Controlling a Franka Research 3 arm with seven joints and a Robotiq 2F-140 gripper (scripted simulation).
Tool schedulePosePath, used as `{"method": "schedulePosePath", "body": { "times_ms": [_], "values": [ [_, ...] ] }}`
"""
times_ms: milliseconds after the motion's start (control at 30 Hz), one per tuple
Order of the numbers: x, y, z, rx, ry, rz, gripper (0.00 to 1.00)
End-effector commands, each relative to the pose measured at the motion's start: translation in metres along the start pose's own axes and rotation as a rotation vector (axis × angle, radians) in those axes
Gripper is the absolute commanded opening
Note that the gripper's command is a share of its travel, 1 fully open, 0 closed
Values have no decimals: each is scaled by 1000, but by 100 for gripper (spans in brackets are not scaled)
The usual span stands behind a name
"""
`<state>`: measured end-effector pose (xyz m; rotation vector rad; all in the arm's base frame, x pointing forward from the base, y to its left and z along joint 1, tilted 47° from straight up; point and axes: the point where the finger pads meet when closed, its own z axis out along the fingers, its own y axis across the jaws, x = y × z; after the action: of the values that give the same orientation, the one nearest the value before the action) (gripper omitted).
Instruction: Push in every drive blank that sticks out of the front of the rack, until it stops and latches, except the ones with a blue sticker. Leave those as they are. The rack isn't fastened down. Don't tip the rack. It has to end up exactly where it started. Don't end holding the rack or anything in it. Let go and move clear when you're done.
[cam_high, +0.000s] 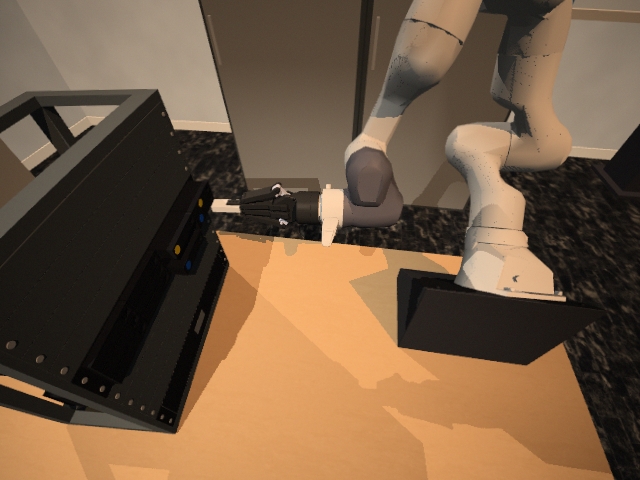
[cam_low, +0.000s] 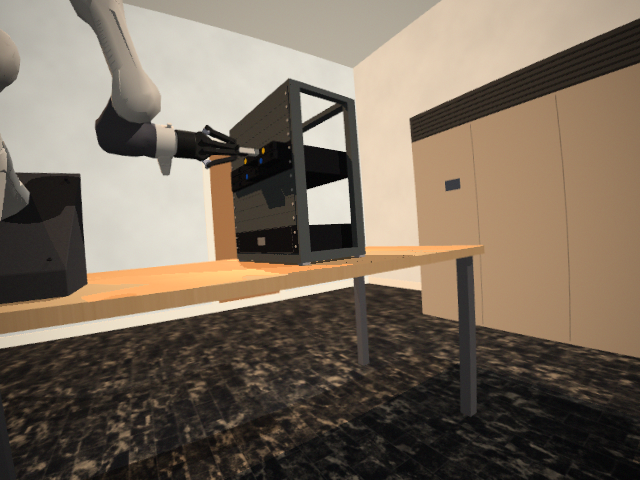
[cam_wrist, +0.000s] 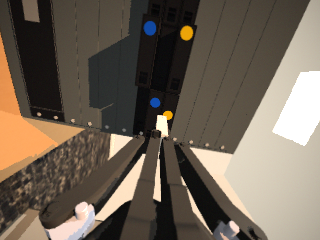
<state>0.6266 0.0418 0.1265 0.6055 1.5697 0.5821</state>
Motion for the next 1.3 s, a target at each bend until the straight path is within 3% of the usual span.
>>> {"method": "schedulePosePath", "body": {
  "times_ms": [0,733,1100,1267],
  "values": [
    [5,2,0,-2,2,3,0],
    [99,13,-20,-2,2,3,0],
    [106,14,-20,-2,2,3,0],
    [106,14,5,-2,2,3,0]
  ]
}}
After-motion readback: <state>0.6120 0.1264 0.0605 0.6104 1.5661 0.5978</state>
